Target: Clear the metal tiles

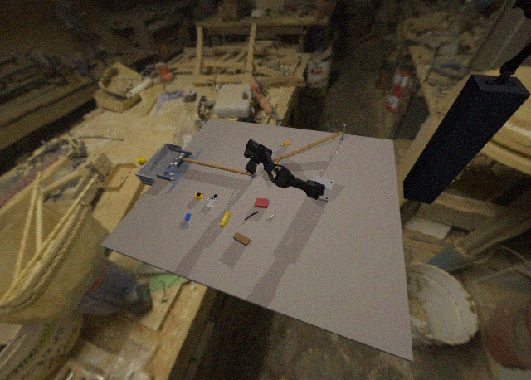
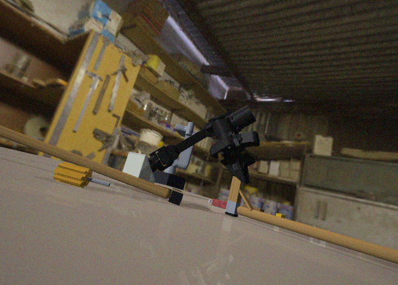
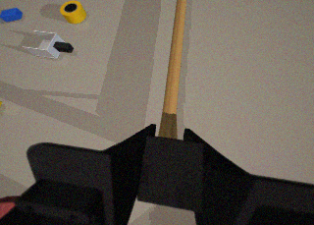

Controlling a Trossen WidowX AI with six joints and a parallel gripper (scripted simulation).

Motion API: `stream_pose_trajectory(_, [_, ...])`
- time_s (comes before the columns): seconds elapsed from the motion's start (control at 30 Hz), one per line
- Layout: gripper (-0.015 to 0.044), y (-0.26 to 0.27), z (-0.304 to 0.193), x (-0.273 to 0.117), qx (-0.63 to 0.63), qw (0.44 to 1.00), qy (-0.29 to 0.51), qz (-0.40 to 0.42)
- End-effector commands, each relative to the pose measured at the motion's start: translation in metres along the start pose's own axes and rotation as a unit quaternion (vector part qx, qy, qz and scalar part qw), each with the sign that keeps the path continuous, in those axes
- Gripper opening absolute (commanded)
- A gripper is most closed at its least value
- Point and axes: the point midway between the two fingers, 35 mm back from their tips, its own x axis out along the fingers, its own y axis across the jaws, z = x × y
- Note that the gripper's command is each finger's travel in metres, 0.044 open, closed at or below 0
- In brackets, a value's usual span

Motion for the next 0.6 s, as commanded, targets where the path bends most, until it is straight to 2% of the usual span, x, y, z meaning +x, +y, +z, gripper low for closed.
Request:
stream_pose_trajectory(0.0, [0.0,-0.001,0.01,0.003,-0.002,1.0,-0.004,-0.002])
stream_pose_trajectory(0.57, [0.0,-0.001,0.029,0.016,-0.002,1.0,-0.004,-0.002])
